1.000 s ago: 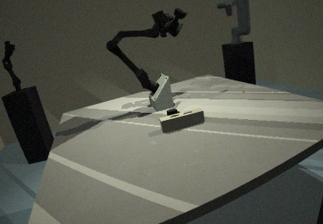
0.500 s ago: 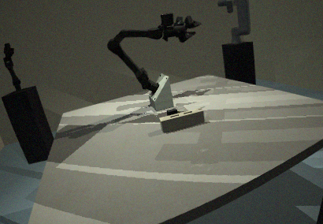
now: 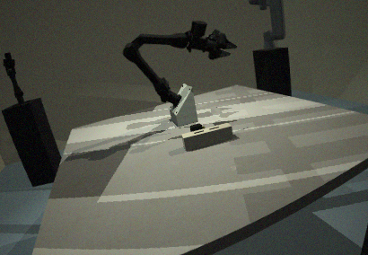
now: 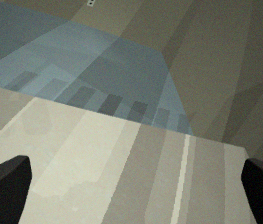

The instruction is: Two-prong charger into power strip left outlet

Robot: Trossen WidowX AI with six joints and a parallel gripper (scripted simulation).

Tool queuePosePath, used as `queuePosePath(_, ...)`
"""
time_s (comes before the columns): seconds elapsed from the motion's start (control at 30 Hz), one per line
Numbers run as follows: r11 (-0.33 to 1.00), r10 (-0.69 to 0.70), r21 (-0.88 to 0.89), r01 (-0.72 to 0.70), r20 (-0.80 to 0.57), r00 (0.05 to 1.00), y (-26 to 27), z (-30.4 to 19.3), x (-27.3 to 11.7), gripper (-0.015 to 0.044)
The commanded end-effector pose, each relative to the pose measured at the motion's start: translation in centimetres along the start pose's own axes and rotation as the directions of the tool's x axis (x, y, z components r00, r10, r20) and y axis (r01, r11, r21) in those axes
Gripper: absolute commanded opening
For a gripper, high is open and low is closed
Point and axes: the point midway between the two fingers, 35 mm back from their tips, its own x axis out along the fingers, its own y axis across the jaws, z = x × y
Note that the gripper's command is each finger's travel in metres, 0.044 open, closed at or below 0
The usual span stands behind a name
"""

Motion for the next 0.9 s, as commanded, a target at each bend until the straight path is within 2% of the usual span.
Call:
queuePosePath(0.0,1.0,-0.008,0.028,0.011,-0.103,0.995,-1.0,-2.8,0.1,0.044)
queuePosePath(0.43,0.993,0.029,0.113,0.02,-0.417,0.909,-2.7,-12.3,-1.1,0.044)
queuePosePath(0.87,0.982,0.13,0.191,-0.001,-0.665,0.735,-2.6,-20.8,-4.1,0.044)
